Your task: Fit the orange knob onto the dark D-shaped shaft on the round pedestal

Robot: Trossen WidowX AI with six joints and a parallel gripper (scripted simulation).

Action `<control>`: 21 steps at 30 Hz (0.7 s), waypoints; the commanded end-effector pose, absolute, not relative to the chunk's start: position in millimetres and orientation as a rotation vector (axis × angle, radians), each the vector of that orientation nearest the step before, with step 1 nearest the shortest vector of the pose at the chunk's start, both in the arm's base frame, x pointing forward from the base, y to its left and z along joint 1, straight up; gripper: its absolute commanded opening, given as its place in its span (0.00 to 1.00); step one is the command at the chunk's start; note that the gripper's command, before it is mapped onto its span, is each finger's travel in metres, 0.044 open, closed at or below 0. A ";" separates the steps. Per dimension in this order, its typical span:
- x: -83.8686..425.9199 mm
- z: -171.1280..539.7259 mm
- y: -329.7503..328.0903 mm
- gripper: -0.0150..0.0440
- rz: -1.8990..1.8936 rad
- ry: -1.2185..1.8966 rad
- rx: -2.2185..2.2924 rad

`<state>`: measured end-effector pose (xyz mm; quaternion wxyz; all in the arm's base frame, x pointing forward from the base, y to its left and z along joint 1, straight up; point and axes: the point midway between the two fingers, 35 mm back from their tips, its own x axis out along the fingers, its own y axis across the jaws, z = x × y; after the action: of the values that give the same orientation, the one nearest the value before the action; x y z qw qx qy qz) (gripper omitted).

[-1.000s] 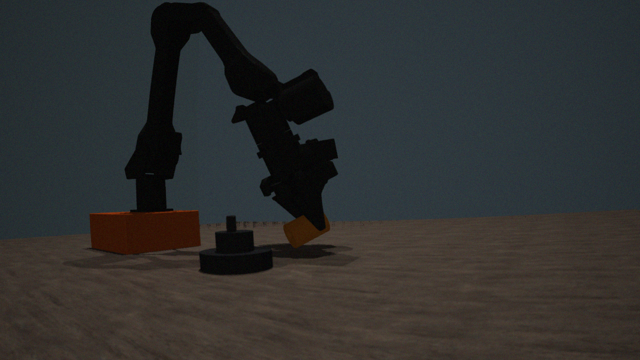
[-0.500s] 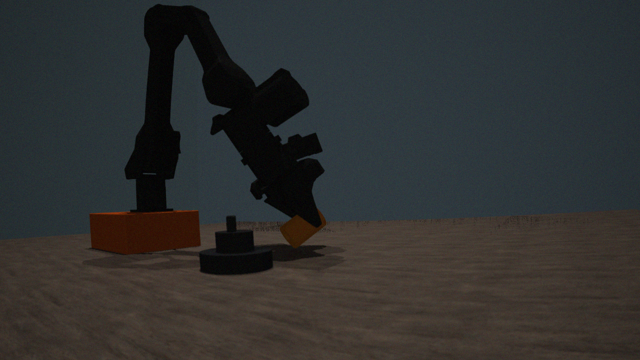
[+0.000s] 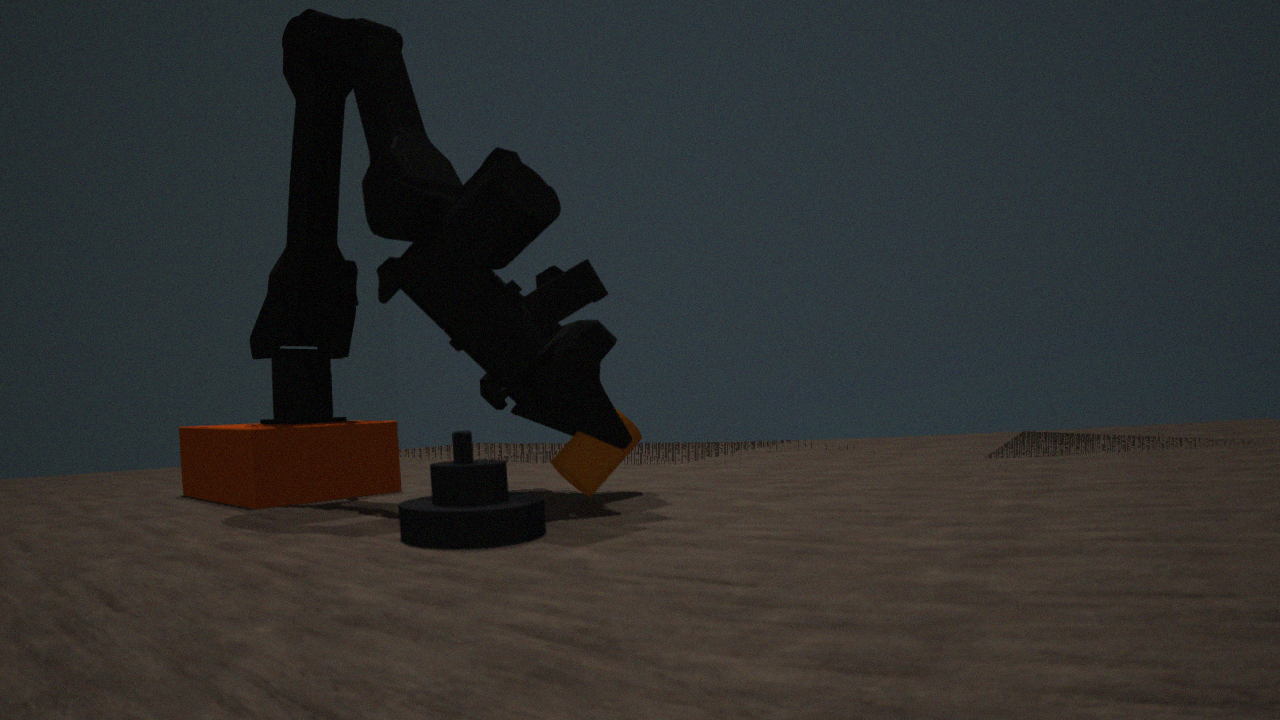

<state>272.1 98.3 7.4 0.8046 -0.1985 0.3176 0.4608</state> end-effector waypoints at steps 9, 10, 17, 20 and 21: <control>263.6 4.6 86.7 0.56 1.019 0.492 -0.318; 263.0 4.3 85.7 0.56 1.021 0.476 -0.309; 258.9 1.4 79.1 0.56 1.032 0.368 -0.245; 257.2 -0.1 76.3 0.56 1.037 0.321 -0.218; 256.6 -0.6 75.5 0.56 1.038 0.306 -0.209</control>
<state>261.7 77.4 1.6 0.8490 -0.1167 0.1685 0.4871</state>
